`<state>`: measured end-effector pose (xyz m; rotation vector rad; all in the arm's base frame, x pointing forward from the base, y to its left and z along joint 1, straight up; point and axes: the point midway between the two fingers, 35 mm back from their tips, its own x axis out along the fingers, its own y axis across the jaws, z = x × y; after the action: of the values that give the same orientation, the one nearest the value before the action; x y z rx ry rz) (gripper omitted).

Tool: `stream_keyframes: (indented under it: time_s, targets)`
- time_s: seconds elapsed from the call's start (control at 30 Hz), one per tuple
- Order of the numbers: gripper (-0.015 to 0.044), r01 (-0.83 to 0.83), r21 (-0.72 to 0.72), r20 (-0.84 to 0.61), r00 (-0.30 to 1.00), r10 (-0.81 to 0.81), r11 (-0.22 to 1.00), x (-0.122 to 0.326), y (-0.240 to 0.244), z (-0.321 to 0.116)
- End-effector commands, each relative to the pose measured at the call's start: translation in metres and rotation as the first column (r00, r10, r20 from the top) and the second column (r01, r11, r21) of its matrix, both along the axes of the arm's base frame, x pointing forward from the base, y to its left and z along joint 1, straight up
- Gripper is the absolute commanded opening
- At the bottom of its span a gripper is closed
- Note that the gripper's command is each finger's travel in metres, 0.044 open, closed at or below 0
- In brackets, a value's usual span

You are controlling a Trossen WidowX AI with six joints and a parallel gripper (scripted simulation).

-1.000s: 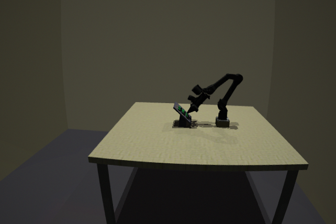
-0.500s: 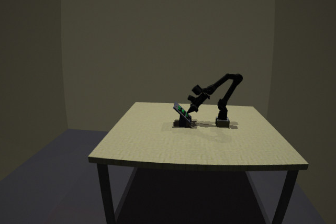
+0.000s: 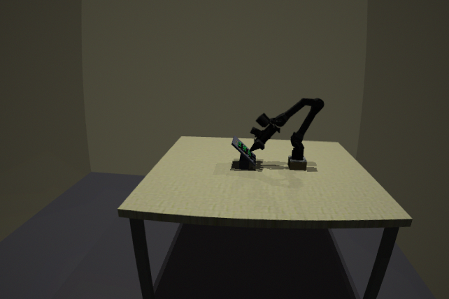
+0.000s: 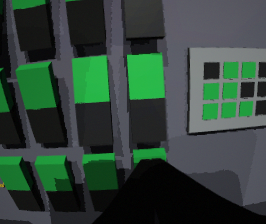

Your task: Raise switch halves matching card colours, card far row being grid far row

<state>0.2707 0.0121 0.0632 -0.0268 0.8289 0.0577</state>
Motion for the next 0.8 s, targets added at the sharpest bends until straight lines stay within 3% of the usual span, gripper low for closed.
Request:
stream_keyframes:
  time_s: [0.0, 0.6, 0.77]
  targets:
    - [0.0000, -0.003, -0.002, -0.003, 1.000, 0.003, 1.000, 0.000, 0.000, -0.001]
    - [0.0000, -0.003, -0.002, -0.003, 1.000, 0.003, 1.000, 0.002, 0.000, -0.003]
    - [0.0000, -0.001, 0.000, 0.009, 1.000, 0.001, 1.000, -0.016, -0.001, 0.020]
